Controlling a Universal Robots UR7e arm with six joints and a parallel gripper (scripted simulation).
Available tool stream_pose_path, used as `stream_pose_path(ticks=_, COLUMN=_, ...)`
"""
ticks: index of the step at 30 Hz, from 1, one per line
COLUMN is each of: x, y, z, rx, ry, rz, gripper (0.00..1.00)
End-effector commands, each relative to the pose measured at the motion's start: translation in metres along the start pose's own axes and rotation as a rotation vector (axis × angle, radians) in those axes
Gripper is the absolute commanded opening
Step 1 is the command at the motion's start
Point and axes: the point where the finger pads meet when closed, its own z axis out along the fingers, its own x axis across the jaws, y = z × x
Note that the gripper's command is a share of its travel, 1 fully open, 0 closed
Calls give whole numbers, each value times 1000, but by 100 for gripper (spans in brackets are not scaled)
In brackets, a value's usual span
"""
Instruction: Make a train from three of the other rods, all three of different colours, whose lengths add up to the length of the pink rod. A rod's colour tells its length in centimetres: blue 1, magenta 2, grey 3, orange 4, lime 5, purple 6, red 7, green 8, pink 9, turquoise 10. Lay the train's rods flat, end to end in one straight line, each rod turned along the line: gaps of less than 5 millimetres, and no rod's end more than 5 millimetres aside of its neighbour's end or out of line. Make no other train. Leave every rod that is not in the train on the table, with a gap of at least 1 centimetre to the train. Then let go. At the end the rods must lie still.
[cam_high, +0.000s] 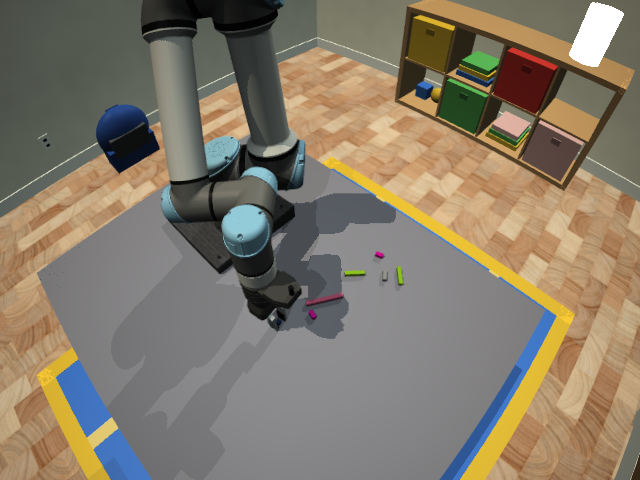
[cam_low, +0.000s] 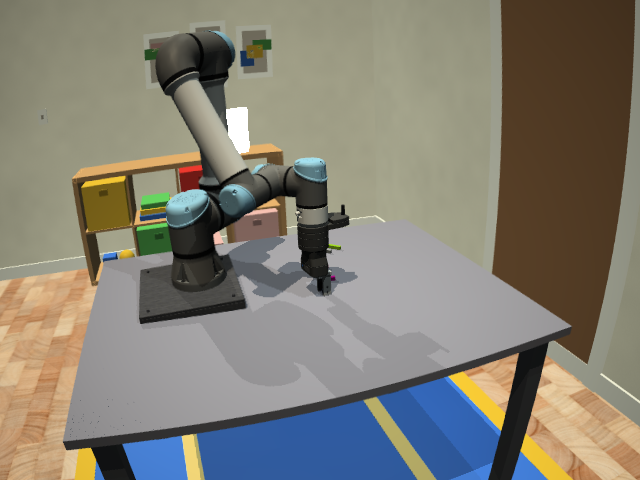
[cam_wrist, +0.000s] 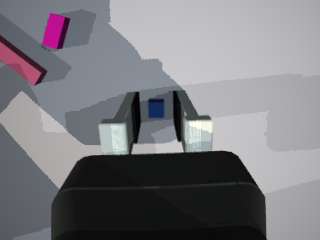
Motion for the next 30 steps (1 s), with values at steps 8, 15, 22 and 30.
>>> stream_pose_path(ticks=8, x=0, y=0, z=-12, rx=1, ry=1, rz=0, gripper=54)
stream_pose_path(ticks=15, x=0, y=0, z=-38, rx=1, ry=1, rz=0, gripper=54)
stream_pose_path(ticks=22, x=0, y=0, z=-61, rx=1, ry=1, rz=0, gripper=54)
stream_pose_path(ticks=30, x=0, y=0, z=-86, rx=1, ry=1, rz=0, gripper=54)
